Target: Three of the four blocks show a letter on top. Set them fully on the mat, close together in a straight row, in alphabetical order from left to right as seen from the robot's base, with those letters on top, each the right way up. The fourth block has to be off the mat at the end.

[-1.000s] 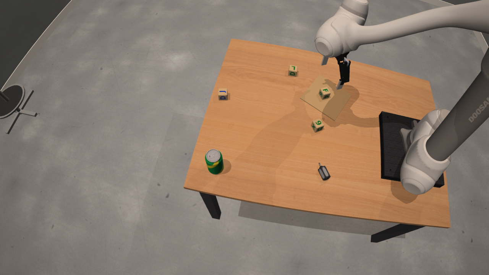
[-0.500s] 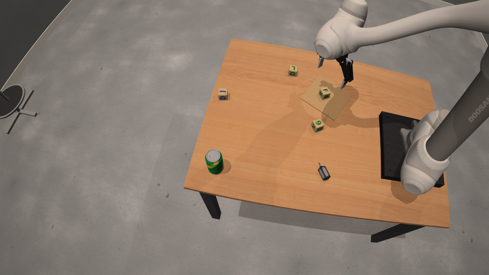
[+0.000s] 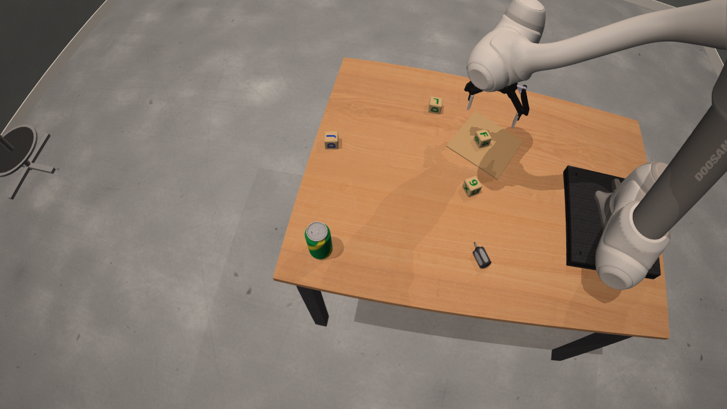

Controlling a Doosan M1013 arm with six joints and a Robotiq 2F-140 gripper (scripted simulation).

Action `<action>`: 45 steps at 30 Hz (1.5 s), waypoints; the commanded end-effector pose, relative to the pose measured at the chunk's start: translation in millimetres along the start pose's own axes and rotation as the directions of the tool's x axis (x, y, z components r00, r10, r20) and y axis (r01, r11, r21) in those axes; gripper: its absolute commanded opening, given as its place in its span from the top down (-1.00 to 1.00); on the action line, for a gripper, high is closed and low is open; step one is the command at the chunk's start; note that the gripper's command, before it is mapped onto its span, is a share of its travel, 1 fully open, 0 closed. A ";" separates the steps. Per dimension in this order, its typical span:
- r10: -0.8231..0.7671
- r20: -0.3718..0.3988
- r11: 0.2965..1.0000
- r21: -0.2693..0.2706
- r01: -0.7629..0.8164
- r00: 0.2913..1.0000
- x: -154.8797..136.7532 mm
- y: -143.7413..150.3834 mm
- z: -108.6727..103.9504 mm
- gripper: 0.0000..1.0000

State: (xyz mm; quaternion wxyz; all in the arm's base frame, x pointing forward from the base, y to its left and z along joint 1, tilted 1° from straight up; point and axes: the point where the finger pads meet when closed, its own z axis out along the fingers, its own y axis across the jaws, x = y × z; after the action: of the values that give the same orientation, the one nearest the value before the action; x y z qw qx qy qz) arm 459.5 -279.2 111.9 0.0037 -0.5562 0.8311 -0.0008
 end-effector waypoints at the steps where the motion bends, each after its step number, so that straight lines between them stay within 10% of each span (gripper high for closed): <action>1: -0.138 0.008 0.990 0.004 0.138 0.990 0.0 -0.4 1.7 -1.00; 23: -0.691 0.004 0.723 0.008 0.691 0.723 -0.4 -0.4 12.2 -1.00; 24: -0.691 0.004 0.723 0.008 0.691 0.723 -0.4 -0.4 12.2 -0.07; 45: -0.691 0.004 0.723 0.008 0.691 0.723 -0.4 -0.4 12.2 -0.07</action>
State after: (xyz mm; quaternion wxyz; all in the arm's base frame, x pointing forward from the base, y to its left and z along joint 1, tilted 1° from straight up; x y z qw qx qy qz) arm 459.7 -278.7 99.1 0.0075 -0.8257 0.5641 -0.0020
